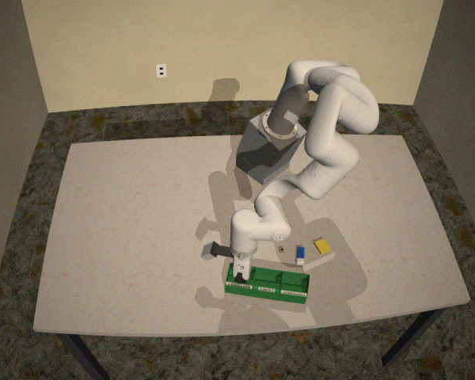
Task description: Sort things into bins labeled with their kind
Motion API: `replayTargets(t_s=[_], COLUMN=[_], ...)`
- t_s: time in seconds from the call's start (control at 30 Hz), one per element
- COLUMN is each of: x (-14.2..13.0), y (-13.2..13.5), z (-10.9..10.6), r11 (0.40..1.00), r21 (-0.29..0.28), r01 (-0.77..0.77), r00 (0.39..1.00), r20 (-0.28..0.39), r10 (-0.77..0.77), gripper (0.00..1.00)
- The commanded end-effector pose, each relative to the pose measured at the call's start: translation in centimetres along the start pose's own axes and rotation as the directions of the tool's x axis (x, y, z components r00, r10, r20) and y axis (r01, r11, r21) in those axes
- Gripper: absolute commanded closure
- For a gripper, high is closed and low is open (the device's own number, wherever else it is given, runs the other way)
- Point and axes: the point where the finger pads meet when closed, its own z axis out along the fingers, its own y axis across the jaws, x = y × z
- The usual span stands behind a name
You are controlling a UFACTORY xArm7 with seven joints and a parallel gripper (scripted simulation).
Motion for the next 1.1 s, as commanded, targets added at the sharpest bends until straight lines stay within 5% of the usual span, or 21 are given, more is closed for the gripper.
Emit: replayTargets(t_s=[0.0,1.07], x=[0.1,0.1], y=[-0.1,-0.1], z=[-0.1,-2.0], r11=[1.0,1.0], r21=[0.004,0.004], r01=[-0.001,-0.001], r00=[1.0,1.0], r20=[-0.001,-0.001], r10=[0.001,0.001], gripper=[0.77,0.77])
